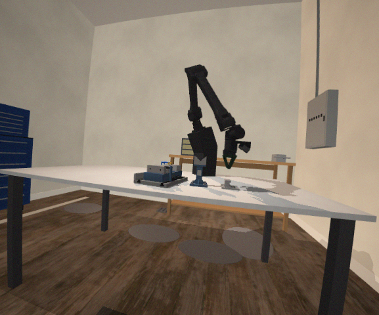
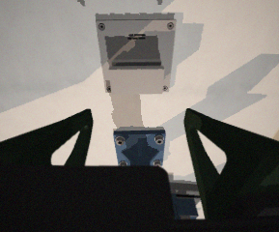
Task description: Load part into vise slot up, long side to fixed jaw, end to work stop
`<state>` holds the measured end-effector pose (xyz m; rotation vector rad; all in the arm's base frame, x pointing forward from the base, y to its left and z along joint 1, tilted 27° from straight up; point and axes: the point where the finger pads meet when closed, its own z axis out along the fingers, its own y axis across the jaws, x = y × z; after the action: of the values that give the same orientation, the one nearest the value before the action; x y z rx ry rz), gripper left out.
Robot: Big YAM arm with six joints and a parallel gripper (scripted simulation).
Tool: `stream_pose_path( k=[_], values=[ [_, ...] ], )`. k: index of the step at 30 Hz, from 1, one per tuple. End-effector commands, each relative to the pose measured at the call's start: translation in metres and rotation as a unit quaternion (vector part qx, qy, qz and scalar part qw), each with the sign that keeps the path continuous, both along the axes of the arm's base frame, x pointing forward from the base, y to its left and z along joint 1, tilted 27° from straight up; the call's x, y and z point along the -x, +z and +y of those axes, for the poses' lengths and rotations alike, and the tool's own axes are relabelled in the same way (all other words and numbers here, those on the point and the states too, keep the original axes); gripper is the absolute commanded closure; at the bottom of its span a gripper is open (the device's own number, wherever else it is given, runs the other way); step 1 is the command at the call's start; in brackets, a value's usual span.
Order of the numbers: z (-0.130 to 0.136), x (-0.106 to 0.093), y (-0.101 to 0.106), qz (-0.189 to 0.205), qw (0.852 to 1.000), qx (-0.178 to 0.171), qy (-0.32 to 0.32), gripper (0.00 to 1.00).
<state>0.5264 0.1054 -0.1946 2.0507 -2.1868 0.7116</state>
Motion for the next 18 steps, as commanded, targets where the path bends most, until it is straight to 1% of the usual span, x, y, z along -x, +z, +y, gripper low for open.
stream_pose_path(
  k=[1, 3, 6, 9, 10, 16, 18],
  values=[
    [-0.006, -0.013, -0.013, -0.005, 1.0, -0.002, 0.002, 0.19],
    [-0.008, -0.014, -0.017, -0.004, 1.0, -0.002, 0.002, 0.19],
    [-0.003, -0.014, -0.024, -0.004, 1.0, -0.002, 0.009, 0.19],
    [-0.007, -0.015, -0.026, -0.004, 1.0, -0.002, 0.006, 0.19],
    [-0.013, -0.017, -0.028, -0.004, 1.0, -0.002, 0.002, 0.19],
    [-0.018, -0.019, -0.04, -0.004, 1.0, -0.002, 0.002, 0.19],
    [-0.012, -0.019, -0.044, -0.004, 1.0, -0.002, 0.008, 0.19]
  ],
)
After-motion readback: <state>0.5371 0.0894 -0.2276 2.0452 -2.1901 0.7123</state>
